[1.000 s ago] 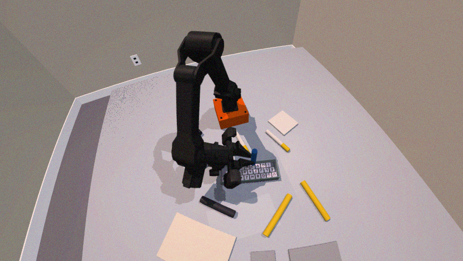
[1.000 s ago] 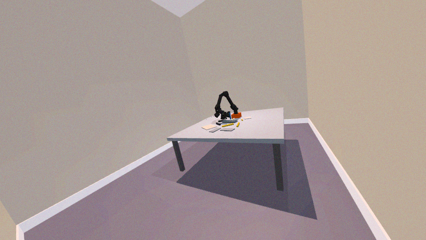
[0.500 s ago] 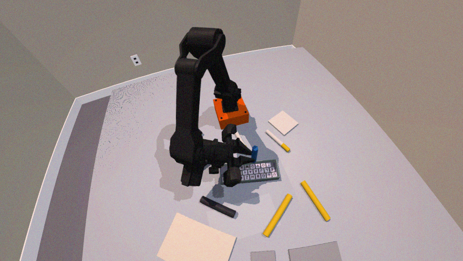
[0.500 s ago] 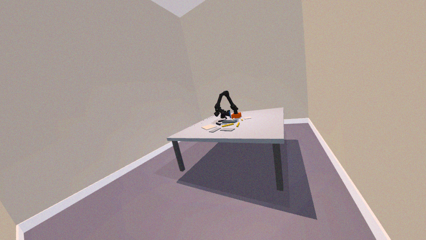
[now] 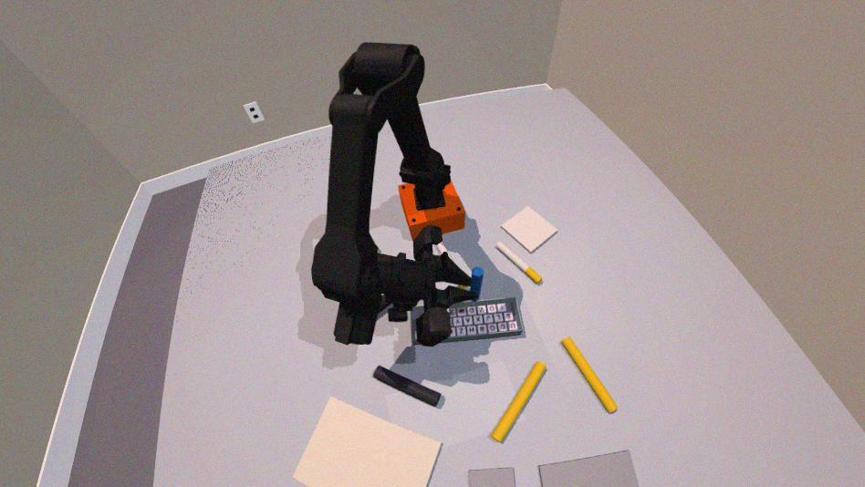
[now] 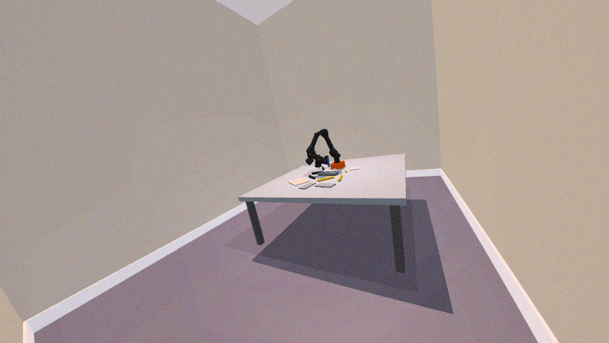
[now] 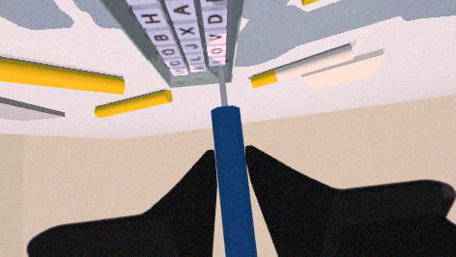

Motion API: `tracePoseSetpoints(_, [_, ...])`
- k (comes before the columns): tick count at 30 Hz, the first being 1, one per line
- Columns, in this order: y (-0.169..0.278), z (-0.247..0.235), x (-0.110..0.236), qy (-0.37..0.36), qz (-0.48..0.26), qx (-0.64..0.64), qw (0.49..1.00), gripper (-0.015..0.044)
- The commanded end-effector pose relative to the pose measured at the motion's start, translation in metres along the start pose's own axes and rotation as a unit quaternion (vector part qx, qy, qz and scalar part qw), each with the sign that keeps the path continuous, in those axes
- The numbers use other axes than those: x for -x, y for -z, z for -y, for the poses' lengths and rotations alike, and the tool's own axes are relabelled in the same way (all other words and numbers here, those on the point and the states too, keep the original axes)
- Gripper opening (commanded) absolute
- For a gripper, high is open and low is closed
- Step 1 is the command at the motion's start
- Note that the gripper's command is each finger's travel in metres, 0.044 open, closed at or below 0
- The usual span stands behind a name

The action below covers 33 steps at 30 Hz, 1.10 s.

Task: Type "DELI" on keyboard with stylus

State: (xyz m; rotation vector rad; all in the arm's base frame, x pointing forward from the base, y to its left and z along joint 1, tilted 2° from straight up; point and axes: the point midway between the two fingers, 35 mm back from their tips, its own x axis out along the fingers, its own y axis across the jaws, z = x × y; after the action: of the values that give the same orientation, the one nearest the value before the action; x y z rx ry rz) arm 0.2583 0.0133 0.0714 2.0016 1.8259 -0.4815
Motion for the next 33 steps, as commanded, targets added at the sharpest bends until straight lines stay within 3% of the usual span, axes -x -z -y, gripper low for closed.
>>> tracePoseSetpoints(1, [0.003,-0.002,-0.005,0.0,0.001,-0.001,1.0,0.0])
tracePoseSetpoints(16, [0.04,-0.02,-0.054,-0.002,-0.006,0.001,1.0,0.0])
tracePoseSetpoints(30, [0.023,-0.019,-0.065,-0.001,-0.006,0.001,1.0,0.0])
tracePoseSetpoints(33, [0.021,-0.02,-0.066,-0.001,-0.006,0.001,1.0,0.0079])
